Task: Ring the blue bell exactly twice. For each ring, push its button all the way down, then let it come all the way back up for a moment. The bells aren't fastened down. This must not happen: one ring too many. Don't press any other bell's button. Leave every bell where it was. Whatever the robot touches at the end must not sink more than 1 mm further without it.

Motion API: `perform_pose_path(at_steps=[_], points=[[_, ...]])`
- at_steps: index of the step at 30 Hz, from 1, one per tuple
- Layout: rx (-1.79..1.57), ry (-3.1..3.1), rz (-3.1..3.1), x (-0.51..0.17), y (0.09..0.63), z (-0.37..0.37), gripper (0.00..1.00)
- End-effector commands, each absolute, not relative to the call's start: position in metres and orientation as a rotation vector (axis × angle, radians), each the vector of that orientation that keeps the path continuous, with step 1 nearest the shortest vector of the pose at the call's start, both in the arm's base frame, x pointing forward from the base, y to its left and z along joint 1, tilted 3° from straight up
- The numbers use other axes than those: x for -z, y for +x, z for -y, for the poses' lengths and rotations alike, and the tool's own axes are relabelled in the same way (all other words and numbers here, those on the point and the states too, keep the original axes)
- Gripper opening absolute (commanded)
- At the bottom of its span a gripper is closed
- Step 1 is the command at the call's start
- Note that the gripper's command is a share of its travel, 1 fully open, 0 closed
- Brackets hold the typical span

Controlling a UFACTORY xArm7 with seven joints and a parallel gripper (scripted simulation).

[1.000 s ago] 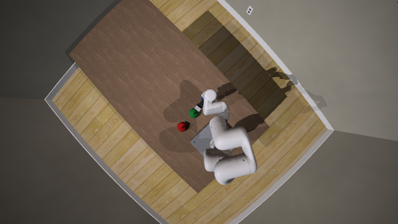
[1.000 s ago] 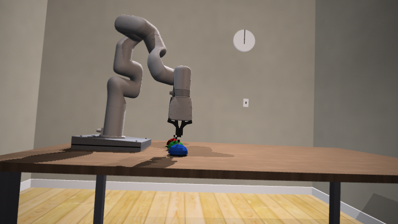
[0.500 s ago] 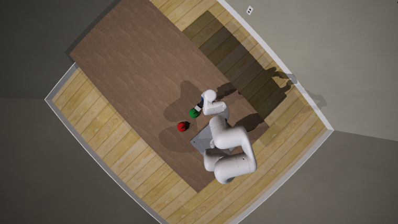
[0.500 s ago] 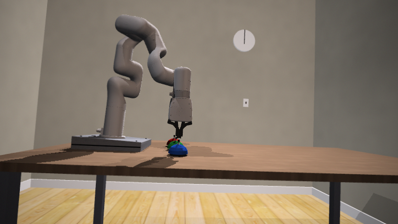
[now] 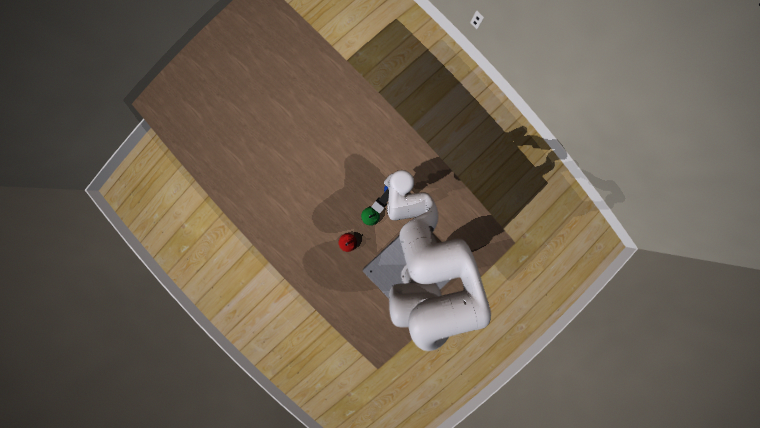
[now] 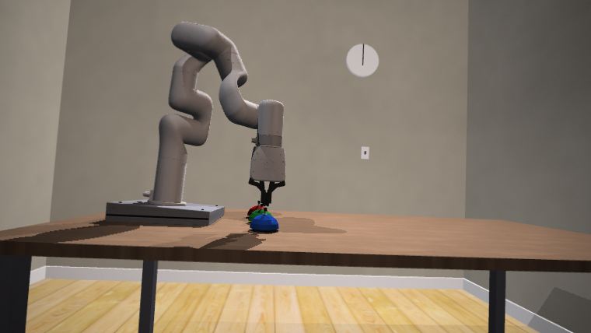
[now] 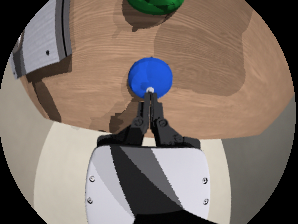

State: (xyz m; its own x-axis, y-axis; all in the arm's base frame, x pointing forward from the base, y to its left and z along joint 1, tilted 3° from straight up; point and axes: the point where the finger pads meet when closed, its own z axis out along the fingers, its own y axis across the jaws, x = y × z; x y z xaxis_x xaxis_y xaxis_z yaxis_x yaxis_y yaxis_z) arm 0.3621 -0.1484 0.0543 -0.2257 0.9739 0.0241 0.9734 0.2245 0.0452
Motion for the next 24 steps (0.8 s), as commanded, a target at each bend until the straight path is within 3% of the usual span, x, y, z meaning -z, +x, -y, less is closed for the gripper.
perform_pose_path(at_steps=[1, 24], points=[[-0.080, 1.947, -2.448, -0.0505, 0.3635, 0.1489, 0.00], [-0.080, 1.947, -2.448, -0.0437, 0.3638, 0.1486, 0.00]])
